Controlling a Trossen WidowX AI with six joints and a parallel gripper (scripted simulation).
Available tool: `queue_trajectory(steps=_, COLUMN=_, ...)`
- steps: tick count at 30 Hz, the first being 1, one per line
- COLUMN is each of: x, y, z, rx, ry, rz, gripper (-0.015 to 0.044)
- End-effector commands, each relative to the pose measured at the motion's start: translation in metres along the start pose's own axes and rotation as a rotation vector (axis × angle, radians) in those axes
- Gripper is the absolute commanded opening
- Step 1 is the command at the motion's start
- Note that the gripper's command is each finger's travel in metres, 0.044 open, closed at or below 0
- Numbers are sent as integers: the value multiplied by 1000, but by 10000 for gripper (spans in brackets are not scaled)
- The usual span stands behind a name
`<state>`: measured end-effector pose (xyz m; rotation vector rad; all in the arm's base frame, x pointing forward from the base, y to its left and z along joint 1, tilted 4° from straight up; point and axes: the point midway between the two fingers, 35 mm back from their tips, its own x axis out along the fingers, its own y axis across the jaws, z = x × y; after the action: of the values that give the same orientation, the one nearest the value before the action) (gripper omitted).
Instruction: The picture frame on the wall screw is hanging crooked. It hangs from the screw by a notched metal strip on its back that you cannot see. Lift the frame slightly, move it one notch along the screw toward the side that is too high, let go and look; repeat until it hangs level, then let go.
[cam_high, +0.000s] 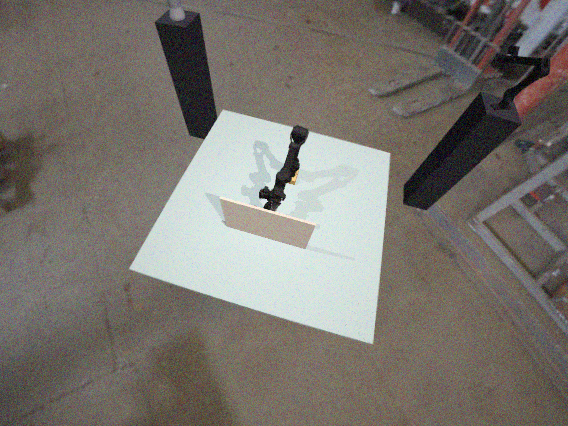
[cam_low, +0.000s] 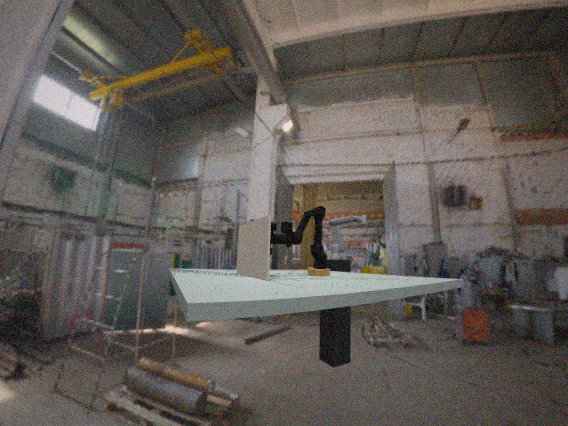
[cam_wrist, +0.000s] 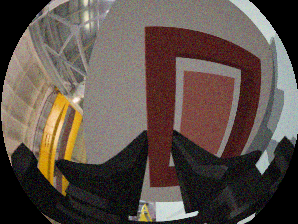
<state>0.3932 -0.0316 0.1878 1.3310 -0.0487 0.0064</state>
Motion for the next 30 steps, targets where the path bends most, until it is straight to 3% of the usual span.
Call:
queue_trajectory(steps=1, x=0, y=0, z=0, rx=0, ry=0, rz=1, gripper=0)
queue_trajectory(steps=30, x=0, y=0, z=1, rx=131, ry=1, rz=0, gripper=0)
